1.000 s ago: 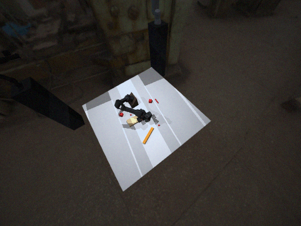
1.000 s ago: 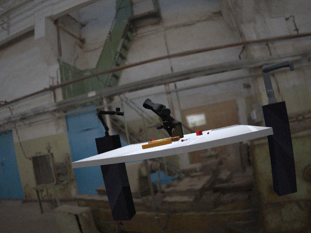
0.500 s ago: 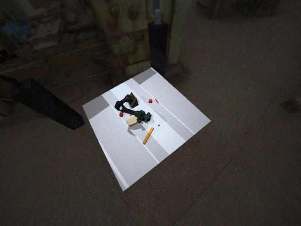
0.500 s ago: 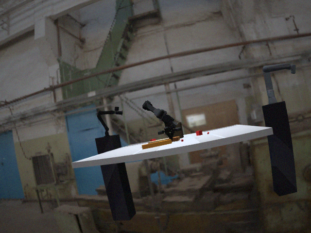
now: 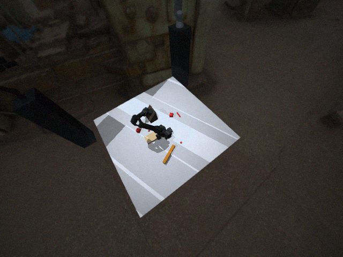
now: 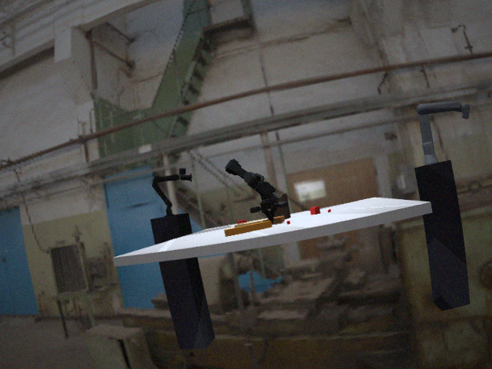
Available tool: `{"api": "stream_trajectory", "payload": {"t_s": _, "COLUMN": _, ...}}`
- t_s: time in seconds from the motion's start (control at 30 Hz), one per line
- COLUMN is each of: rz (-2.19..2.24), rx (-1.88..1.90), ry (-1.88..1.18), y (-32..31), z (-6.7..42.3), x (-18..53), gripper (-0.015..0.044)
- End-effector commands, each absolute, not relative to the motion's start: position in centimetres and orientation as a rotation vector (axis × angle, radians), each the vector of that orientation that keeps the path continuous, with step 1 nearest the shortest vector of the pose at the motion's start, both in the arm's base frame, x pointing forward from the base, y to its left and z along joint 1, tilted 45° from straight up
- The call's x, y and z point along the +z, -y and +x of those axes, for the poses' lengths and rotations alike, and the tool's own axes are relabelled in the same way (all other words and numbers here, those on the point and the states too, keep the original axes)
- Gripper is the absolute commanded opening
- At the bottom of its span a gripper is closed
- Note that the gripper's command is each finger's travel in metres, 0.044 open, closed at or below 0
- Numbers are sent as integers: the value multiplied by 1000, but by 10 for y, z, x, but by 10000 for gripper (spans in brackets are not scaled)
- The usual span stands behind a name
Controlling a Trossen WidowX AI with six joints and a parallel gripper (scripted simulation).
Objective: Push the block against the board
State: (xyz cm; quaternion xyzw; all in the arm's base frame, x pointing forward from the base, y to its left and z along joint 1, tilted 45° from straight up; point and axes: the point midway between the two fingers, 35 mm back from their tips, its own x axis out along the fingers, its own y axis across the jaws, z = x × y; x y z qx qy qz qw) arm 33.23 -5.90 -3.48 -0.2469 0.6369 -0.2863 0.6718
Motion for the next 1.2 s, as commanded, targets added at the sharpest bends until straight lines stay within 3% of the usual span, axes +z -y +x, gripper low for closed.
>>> {"api": "stream_trajectory", "payload": {"t_s": 0.0, "rz": -557, "rx": -646, "ry": -1431, "y": 59, "z": 339, "x": -33, "gripper": 0}}
{"api": "stream_trajectory", "payload": {"t_s": 0.7, "rz": -556, "rx": -647, "ry": -1429, "y": 61, "z": 372, "x": -30, "gripper": 0}}
{"api": "stream_trajectory", "payload": {"t_s": 0.87, "rz": -554, "rx": -644, "ry": -1430, "y": 23, "z": 366, "x": 5, "gripper": 0}}
{"api": "stream_trajectory", "payload": {"t_s": 1.17, "rz": -626, "rx": -577, "ry": -1451, "y": 16, "z": 364, "x": 2, "gripper": 0}}
